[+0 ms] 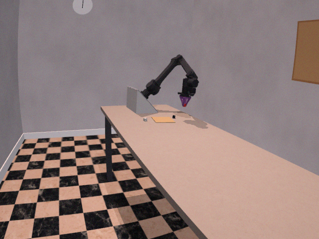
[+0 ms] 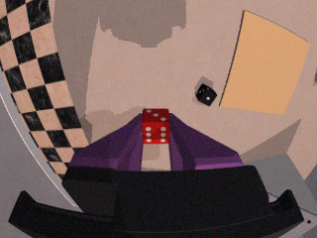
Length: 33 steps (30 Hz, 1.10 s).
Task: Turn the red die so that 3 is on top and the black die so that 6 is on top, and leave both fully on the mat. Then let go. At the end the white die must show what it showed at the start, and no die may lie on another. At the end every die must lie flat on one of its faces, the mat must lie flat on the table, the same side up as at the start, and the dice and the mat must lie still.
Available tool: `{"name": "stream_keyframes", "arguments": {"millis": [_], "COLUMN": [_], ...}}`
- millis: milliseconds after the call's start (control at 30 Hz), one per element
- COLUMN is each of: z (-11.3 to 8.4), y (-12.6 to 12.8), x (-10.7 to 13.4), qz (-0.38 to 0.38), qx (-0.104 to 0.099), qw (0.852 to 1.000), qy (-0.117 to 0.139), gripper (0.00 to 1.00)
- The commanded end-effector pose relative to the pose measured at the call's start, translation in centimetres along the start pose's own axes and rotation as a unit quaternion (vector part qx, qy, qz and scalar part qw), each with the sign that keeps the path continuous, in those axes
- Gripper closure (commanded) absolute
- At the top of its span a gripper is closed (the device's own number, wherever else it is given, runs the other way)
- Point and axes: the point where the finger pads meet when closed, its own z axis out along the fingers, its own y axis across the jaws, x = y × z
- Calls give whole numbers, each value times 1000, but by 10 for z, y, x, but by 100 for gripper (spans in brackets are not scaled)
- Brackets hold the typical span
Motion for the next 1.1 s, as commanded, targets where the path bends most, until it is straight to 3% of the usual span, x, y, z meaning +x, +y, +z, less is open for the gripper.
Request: {"name": "stream_keyframes", "arguments": {"millis": [0, 133, 267, 400, 467, 567, 600, 633, 667, 700, 800, 833, 900, 967, 1033, 1067], "z": [-12, 1, -3, -4, -4, -4, -4, -5, -5, -5, -5, -6, -6, -4, -4, 0], "y": [7, -3, 7, 8, 8, 8, 8, 8, 8, 8, 9, 9, 9, 7, 7, 2], "x": [-22, -8, -5, -5, -5, -5, -5, -5, -5, -5, -5, -5, -4, -4, -4, -4], "qz": [-46, -39, -43, -43, -43, -42, -42, -41, -41, -40, -39, -38, -37, -34, -34, -28], "qx": [-5, -2, -3, -8, -8, -12, -13, -15, -15, -17, -21, -22, -25, -25, -25, -23], "qw": [999, 999, 998, 989, 989, 975, 973, 965, 964, 955, 934, 932, 911, 897, 897, 889], "qy": [-19, -8, -53, -139, -139, -219, -228, -260, -261, -294, -354, -360, -410, -441, -441, -457], "gripper": [85, 85, 85, 85, 85, 85, 85, 85, 85, 85, 85, 85, 85, 85, 85, 85]}}
